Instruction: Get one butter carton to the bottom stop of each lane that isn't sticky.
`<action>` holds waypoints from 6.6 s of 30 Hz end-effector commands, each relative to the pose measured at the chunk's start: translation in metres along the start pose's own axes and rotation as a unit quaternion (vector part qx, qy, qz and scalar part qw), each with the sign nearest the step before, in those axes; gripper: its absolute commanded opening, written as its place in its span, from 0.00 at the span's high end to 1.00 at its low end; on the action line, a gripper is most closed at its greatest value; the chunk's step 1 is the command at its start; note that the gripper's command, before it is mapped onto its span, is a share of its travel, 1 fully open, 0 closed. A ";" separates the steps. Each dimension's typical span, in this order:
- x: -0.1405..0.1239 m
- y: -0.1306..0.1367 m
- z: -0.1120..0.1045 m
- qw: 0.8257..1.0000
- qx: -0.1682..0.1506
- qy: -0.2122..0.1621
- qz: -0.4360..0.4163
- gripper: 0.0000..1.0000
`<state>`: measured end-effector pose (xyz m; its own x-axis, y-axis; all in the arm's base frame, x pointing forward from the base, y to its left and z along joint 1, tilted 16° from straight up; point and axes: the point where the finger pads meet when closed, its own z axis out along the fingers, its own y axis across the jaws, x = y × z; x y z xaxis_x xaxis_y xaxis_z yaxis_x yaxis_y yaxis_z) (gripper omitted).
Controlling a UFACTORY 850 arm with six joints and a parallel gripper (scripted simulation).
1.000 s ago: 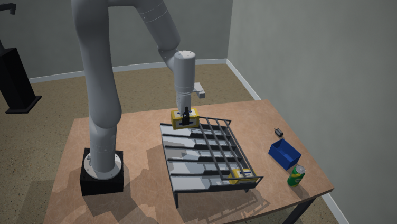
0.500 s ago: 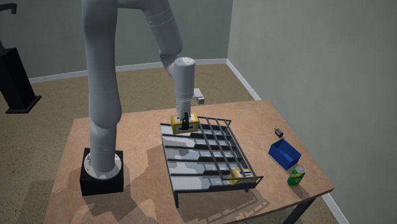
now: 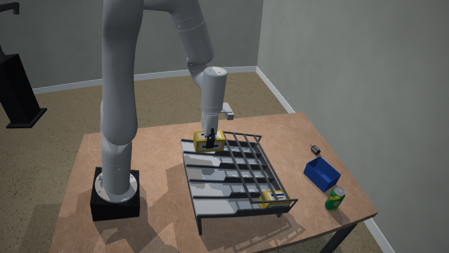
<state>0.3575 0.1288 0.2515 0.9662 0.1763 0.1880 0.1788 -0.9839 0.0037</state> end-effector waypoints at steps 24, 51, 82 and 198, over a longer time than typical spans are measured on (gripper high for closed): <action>0.001 0.000 0.001 0.998 0.001 -0.057 -0.001 1.00; -0.005 0.000 0.030 0.994 0.001 -0.106 0.000 1.00; -0.010 0.000 0.049 0.994 0.002 -0.106 0.000 1.00; -0.012 0.000 0.064 0.994 0.002 -0.106 0.000 1.00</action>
<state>0.3570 0.1284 0.1854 0.9835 0.1792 -0.0244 0.1792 -0.9838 0.0009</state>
